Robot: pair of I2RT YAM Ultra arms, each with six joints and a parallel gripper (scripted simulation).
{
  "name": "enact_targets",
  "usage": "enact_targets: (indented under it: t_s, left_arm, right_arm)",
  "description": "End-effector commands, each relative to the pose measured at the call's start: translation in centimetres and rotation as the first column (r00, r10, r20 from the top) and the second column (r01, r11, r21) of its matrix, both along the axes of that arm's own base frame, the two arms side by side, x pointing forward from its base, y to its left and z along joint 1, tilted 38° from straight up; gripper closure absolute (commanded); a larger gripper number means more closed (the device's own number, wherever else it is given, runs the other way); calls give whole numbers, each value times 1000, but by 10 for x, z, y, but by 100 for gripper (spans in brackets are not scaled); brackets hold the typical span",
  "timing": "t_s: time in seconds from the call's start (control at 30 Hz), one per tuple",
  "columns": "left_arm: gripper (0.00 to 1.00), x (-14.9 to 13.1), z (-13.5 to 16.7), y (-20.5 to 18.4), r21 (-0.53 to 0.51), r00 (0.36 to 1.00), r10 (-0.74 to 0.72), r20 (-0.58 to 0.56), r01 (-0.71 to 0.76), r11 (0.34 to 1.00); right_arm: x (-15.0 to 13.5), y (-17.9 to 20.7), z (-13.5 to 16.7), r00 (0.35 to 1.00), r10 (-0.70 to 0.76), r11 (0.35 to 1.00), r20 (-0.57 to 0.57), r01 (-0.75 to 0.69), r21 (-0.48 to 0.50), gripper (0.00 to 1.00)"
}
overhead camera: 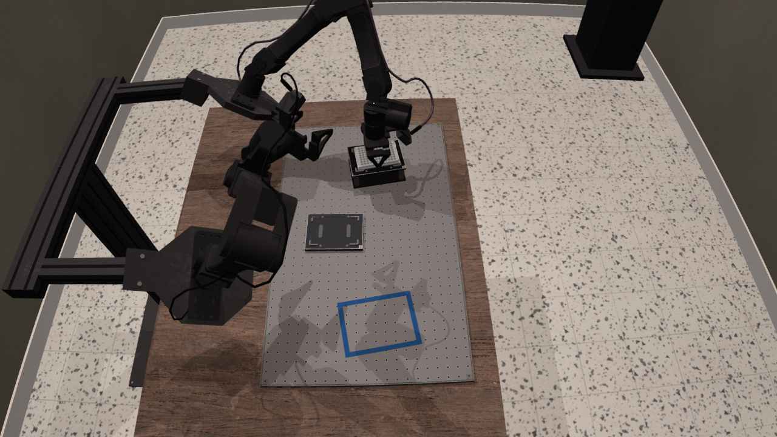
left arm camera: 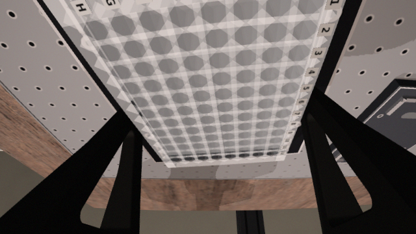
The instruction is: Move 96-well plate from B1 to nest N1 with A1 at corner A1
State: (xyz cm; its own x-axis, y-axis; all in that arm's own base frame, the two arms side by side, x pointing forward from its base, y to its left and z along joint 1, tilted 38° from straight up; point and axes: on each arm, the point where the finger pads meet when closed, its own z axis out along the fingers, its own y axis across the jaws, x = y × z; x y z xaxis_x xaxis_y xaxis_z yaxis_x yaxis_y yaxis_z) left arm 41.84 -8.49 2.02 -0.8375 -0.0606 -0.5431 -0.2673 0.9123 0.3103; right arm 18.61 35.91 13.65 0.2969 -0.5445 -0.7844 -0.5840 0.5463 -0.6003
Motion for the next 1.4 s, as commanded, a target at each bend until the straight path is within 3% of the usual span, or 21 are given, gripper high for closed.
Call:
enact_targets:
  t_s: [0.0,0.17,0.3,1.37]
  left_arm:
    - [19,4,-7,-6,-11,1000,-23,-2,23,1000]
    - [19,8,-13,1,-19,1000,2,-19,-2,1000]
    - [19,3,6,-3,-12,1000,8,-24,-8,1000]
    - [19,-3,19,-10,-12,1000,0,-15,0,1000]
  right_arm:
    - [-4,4,5,1000,15,1000,6,-15,21,0]
    - [-4,4,5,1000,15,1000,6,-15,21,0]
    - [-4,4,5,1000,15,1000,6,-15,21,0]
    - [-4,4,5,1000,15,1000,6,-15,21,0]
